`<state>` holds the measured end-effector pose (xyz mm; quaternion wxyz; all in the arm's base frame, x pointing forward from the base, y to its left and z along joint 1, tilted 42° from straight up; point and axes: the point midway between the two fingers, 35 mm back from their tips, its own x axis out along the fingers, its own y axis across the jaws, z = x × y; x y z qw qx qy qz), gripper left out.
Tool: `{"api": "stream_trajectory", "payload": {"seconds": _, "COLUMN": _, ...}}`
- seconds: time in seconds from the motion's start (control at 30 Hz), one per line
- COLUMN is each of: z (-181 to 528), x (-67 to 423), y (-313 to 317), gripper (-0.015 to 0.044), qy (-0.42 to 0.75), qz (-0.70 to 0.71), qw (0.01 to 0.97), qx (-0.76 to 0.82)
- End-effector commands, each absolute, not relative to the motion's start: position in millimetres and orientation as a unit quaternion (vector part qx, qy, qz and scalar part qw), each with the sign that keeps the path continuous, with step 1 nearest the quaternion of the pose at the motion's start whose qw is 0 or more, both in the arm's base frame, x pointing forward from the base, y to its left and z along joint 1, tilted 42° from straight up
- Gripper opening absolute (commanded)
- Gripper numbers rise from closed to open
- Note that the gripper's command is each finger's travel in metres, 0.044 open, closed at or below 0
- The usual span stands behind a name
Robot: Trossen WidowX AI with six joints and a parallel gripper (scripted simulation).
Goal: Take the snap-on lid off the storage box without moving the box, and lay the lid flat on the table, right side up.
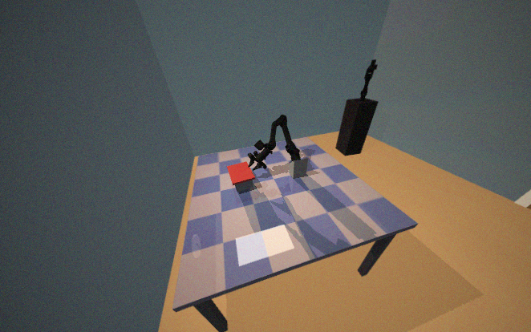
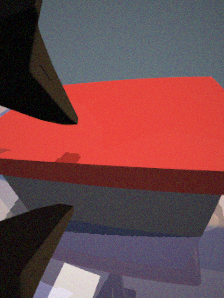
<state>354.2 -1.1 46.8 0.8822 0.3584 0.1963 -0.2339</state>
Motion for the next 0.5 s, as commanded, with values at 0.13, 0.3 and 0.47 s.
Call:
{"api": "stream_trajectory", "payload": {"seconds": 0.13, "z": 38.6, "x": 364.5, "y": -4.5, "gripper": 0.0235, "qy": 0.198, "qz": -0.231, "qw": 0.883, "qx": 0.357}}
{"api": "stream_trajectory", "payload": {"seconds": 0.3, "z": 38.4, "x": 364.7, "y": -4.5, "gripper": 0.015, "qy": 0.198, "qz": -0.231, "qw": 0.883, "qx": 0.357}}
{"api": "stream_trajectory", "payload": {"seconds": 0.47, "z": 38.4, "x": 364.7, "y": -4.5, "gripper": 0.0116, "qy": 0.198, "qz": -0.231, "qw": 0.883, "qx": 0.357}}
